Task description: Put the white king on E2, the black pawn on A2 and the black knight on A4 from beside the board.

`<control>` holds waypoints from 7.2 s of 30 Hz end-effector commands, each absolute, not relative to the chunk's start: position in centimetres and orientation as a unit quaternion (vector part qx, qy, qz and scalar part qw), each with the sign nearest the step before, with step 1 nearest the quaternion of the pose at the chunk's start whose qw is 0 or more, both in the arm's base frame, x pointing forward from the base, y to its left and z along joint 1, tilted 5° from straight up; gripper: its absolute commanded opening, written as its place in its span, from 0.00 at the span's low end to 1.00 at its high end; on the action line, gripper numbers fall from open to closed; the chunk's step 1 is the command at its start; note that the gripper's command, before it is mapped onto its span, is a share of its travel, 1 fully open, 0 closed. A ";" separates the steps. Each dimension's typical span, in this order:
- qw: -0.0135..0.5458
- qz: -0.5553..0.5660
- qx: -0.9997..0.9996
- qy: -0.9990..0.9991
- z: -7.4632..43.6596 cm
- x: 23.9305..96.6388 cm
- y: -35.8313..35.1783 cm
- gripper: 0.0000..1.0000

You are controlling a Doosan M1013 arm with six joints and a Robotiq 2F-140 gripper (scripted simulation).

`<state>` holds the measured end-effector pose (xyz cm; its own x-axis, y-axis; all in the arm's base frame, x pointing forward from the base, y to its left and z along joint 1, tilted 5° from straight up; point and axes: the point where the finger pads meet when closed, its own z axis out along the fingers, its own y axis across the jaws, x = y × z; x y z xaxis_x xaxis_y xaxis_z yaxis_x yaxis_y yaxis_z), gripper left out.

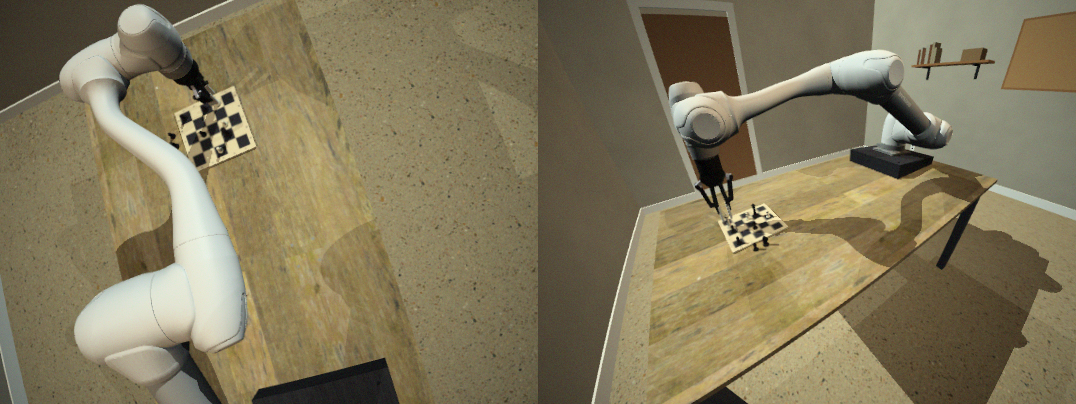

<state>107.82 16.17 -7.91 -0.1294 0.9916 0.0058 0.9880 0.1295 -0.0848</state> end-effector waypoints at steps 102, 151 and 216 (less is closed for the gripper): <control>-0.006 0.042 -0.995 0.090 -3.0 102.1 33.3 0.20; -0.006 0.042 -0.995 0.090 -5.2 102.0 33.3 0.20; -0.006 0.042 -0.995 0.090 -8.2 101.7 33.3 0.20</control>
<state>101.70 33.26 -8.21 0.9803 -0.1796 -0.0825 -0.1785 -0.9837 0.0204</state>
